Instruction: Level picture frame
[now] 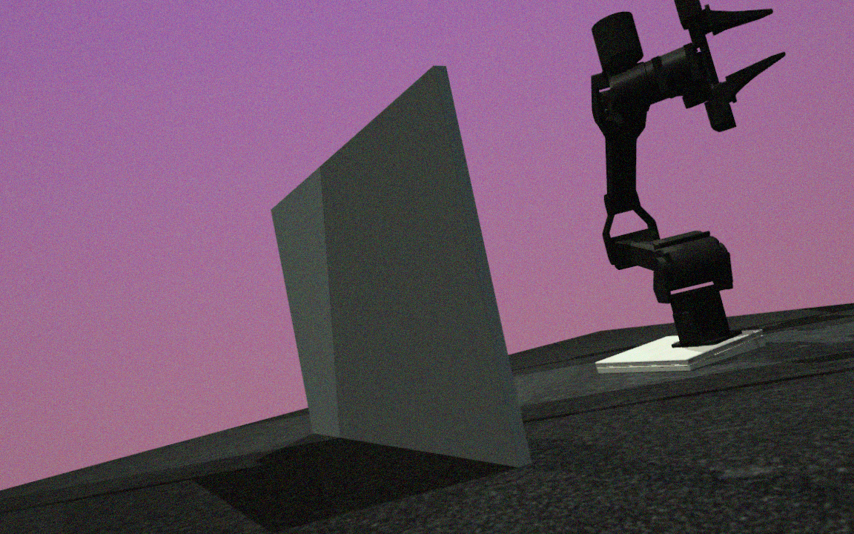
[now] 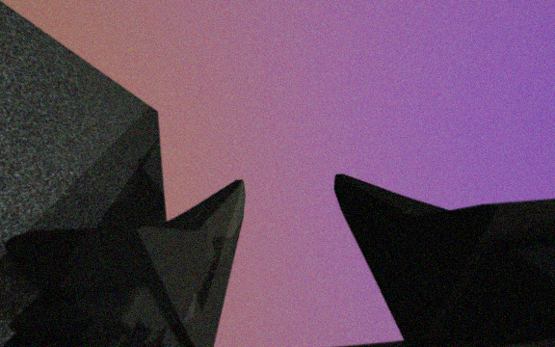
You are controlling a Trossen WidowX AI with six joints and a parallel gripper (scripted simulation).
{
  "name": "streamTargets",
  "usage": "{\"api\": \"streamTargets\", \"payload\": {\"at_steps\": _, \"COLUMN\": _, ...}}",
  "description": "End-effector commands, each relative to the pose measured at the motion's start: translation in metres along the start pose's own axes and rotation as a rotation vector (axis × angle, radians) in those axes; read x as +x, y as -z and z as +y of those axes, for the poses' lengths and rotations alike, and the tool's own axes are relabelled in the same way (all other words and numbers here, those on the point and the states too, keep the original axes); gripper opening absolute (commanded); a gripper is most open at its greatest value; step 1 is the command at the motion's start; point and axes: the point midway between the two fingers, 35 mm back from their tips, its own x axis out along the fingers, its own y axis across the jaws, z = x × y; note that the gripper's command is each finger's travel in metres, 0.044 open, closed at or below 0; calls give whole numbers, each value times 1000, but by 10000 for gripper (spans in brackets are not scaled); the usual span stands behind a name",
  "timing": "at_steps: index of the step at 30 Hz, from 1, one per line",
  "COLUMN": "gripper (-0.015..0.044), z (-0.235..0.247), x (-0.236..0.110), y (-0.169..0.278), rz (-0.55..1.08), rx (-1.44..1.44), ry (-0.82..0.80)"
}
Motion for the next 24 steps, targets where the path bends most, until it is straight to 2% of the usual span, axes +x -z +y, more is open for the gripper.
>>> {"api": "streamTargets", "payload": {"at_steps": 1, "gripper": 260, "z": 13, "x": 3, "y": 82, "rz": 389, "rx": 463, "ry": 107}}
{"api": "streamTargets", "payload": {"at_steps": 10, "gripper": 260, "z": 28, "x": -26, "y": 150, "rz": 674, "rx": 787, "ry": 307}}
{"api": "streamTargets", "payload": {"at_steps": 14, "gripper": 260, "z": 33, "x": -42, "y": 168, "rz": 758, "rx": 907, "ry": 419}}
{"api": "streamTargets", "payload": {"at_steps": 19, "gripper": 260, "z": 42, "x": -81, "y": 194, "rz": 892, "rx": 1144, "ry": 721}}
{"api": "streamTargets", "payload": {"at_steps": 24, "gripper": 260, "z": 53, "x": -127, "y": 208, "rz": 957, "rx": 1328, "ry": 1086}}
